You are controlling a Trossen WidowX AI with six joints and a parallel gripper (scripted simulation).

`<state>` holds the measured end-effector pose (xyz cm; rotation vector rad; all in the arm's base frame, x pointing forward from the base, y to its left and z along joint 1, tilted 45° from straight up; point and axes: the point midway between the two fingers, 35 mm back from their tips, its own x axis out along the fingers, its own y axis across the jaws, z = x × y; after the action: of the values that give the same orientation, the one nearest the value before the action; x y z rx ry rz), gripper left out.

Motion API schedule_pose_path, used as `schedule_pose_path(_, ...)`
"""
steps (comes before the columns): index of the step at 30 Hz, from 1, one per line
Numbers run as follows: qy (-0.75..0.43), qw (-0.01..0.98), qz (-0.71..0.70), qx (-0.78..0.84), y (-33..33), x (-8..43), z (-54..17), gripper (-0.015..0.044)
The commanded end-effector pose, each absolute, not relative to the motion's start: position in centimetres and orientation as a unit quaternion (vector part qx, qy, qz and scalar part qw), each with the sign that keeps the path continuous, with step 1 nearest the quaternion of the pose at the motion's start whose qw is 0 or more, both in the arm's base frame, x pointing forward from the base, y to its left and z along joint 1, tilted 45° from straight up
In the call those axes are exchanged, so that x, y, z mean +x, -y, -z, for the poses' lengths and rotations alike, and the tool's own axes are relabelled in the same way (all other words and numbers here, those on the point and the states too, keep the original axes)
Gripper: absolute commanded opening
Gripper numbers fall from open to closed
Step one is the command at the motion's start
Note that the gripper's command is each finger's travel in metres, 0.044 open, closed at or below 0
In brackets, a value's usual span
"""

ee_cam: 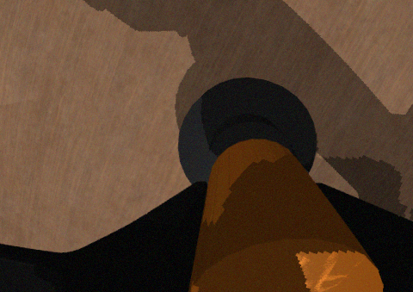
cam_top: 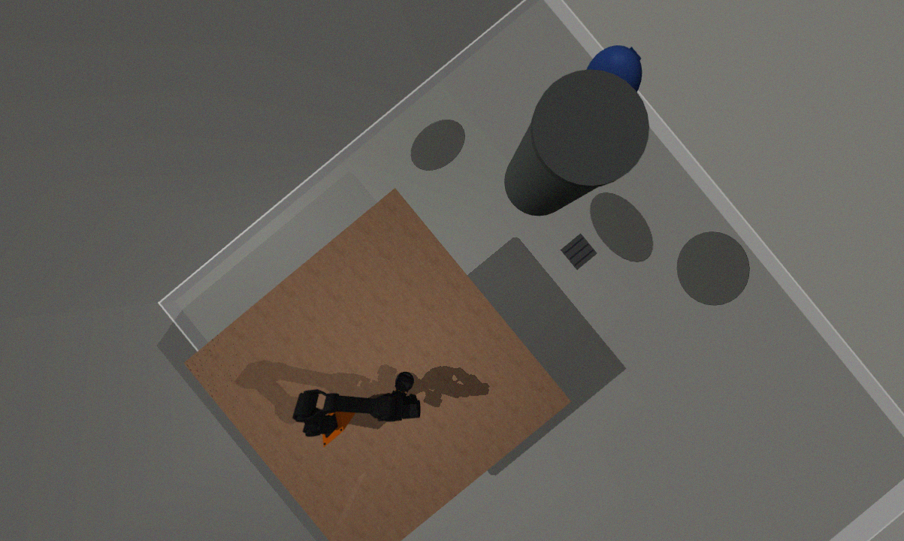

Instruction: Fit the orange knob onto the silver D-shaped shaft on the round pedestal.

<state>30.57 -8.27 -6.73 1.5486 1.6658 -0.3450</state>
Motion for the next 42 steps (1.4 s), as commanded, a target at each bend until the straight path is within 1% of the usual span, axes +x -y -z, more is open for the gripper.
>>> schedule_pose_path(1,-0.666,0.436,0.108,0.596,8.44,30.56,6.63,0.0000)
schedule_pose_path(4,-0.670,0.460,0.080,0.578,8.46,30.61,6.74,0.0000)
schedule_pose_path(31,-0.670,0.460,0.080,0.578,8.40,30.78,6.53,0.0000)
schedule_pose_path(38,-0.674,0.515,0.013,0.529,8.47,30.78,6.69,0.0000)
schedule_pose_path(42,-0.674,0.518,0.009,0.526,8.39,30.67,6.85,0.0000)
